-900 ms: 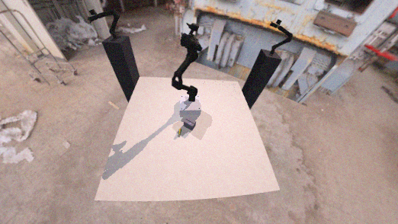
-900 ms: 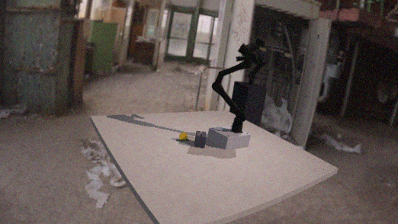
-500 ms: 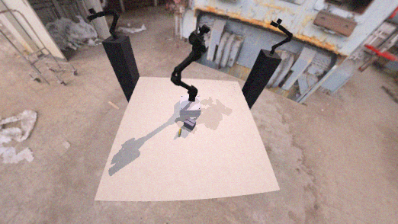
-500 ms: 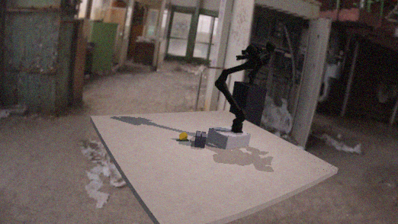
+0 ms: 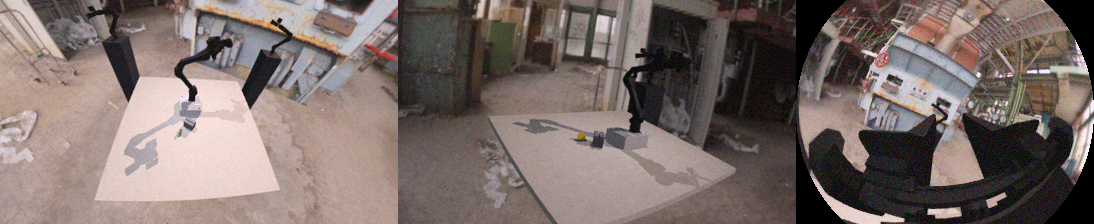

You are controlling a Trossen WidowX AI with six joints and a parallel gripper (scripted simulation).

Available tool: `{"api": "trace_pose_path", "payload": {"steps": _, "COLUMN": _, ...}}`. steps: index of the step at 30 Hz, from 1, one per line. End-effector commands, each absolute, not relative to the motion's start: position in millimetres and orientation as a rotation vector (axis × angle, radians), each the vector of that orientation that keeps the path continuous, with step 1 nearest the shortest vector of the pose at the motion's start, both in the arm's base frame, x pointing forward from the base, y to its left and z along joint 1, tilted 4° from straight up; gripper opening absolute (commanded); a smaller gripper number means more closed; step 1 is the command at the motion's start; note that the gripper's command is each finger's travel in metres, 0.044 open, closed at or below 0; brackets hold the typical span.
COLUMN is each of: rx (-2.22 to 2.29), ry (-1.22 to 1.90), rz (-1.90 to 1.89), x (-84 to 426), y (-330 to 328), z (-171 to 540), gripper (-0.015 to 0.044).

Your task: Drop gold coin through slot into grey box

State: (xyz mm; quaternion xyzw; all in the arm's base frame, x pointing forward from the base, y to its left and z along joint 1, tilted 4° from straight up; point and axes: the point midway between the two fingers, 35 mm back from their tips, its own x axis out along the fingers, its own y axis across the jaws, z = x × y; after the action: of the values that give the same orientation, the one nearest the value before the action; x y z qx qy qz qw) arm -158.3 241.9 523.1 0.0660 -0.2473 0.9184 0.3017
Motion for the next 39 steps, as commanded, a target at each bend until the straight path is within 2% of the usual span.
{"api": "trace_pose_path", "payload": {"steps": 1, "rx": 0.050, "ry": -0.448, "rz": 2.269, "x": -115.1, "y": 298.6, "z": 497.0, "gripper": 0.0161}}
{"api": "trace_pose_path", "payload": {"steps": 10, "rx": -0.110, "ry": -0.101, "rz": 1.914, "x": -0.3, "y": 367.9, "z": 437.6, "gripper": 0.0161}}
{"api": "trace_pose_path", "payload": {"steps": 19, "rx": -0.187, "ry": 0.214, "rz": 1.530, "x": 133.6, "y": 378.2, "z": 370.7, "gripper": 0.0161}}
{"api": "trace_pose_path", "payload": {"steps": 29, "rx": -0.217, "ry": 0.544, "rz": 1.089, "x": 269.5, "y": 322.1, "z": 292.9, "gripper": 0.0161}}
{"api": "trace_pose_path", "payload": {"steps": 39, "rx": -0.182, "ry": 0.873, "rz": 0.642, "x": 362.1, "y": 208.0, "z": 217.3, "gripper": 0.0161}}
